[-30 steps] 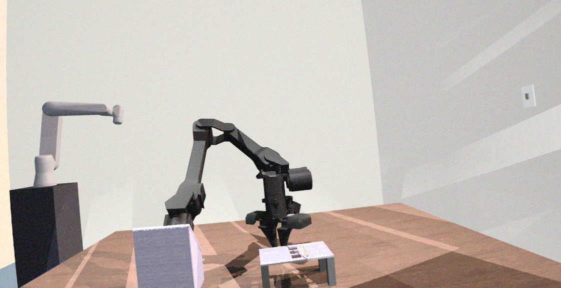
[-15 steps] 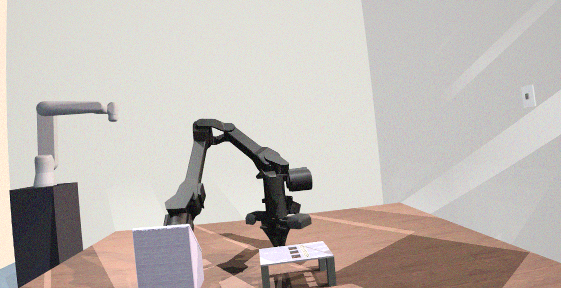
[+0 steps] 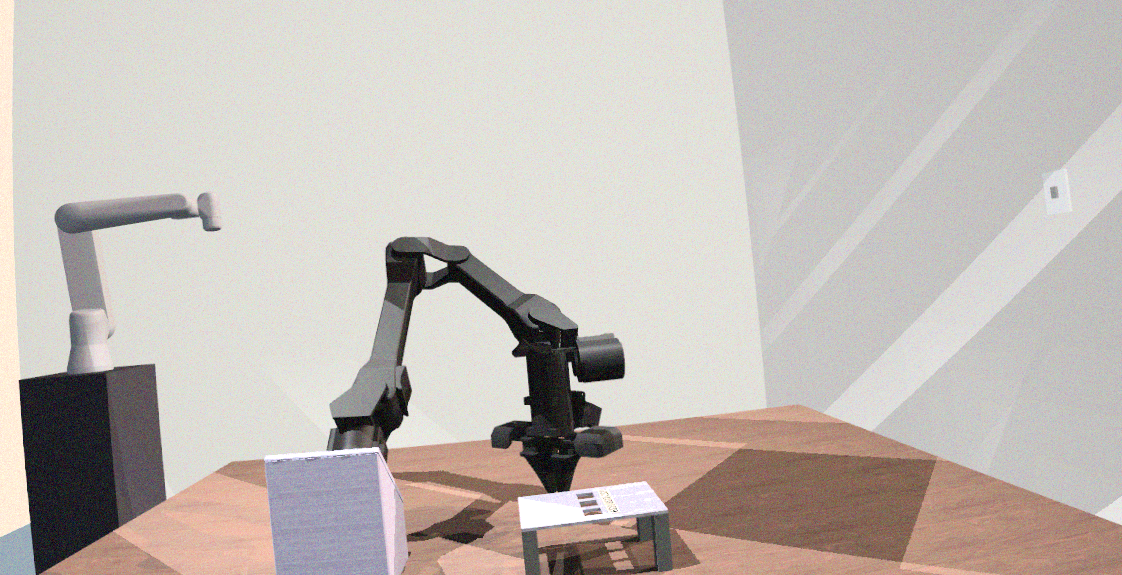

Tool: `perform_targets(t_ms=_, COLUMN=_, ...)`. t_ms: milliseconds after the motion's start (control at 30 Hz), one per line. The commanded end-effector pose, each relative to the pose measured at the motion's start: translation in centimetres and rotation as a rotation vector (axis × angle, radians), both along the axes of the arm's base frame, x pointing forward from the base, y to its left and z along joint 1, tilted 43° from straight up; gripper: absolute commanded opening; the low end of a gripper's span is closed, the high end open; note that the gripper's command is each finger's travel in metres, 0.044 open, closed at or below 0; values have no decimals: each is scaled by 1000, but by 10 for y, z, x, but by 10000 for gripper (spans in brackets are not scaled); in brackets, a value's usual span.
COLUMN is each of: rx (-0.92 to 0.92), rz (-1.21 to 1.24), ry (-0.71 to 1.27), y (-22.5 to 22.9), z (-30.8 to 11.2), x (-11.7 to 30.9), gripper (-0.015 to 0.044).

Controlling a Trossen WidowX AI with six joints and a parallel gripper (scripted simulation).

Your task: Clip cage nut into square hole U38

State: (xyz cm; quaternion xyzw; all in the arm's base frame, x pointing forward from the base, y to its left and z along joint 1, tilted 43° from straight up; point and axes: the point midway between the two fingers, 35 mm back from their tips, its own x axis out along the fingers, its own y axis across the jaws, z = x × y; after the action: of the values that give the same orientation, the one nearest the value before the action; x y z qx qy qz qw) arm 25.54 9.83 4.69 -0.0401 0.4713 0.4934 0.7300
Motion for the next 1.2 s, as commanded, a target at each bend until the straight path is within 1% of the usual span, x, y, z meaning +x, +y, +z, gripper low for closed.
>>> perform_targets(t_ms=0, rx=0, rz=0, ry=0, y=0, z=0, x=0, gripper=32)
perform_targets(t_ms=500, rx=0, rz=0, ry=0, y=-1, z=0, x=0, gripper=32)
perform_targets(t_ms=900, rx=-3, rz=-3, ry=3, y=-46, z=44, x=-5, gripper=32)
perform_targets(t_ms=1167, rx=-3, rz=-4, ry=4, y=-60, z=59, x=-7, gripper=32)
